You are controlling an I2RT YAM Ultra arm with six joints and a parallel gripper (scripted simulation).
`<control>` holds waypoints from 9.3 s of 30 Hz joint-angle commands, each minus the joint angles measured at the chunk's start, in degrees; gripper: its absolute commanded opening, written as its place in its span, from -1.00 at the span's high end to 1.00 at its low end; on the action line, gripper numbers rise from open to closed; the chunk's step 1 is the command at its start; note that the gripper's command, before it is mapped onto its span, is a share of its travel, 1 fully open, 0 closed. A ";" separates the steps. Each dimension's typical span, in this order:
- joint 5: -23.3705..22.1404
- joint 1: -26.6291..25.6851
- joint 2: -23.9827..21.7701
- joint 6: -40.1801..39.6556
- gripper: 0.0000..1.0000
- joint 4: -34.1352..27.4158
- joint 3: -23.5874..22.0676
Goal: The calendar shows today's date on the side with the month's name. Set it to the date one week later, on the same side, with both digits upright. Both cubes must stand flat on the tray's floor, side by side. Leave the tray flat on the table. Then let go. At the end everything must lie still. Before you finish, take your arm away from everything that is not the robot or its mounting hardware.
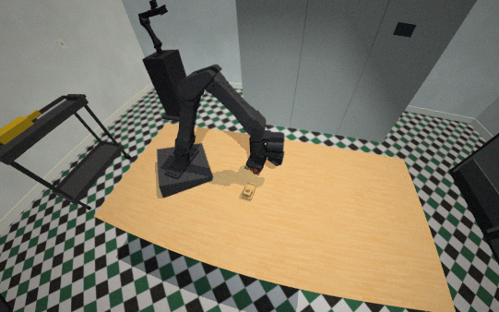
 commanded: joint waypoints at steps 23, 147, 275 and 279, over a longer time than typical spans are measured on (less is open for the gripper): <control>0.01 -0.38 -0.34 -0.03 0.49 0.08 0.21; 0.03 -0.28 0.17 0.07 0.41 0.94 -0.13; -4.75 -26.52 -5.39 63.46 0.11 -18.64 9.18; -4.75 -26.52 -5.39 63.46 0.11 -18.64 9.18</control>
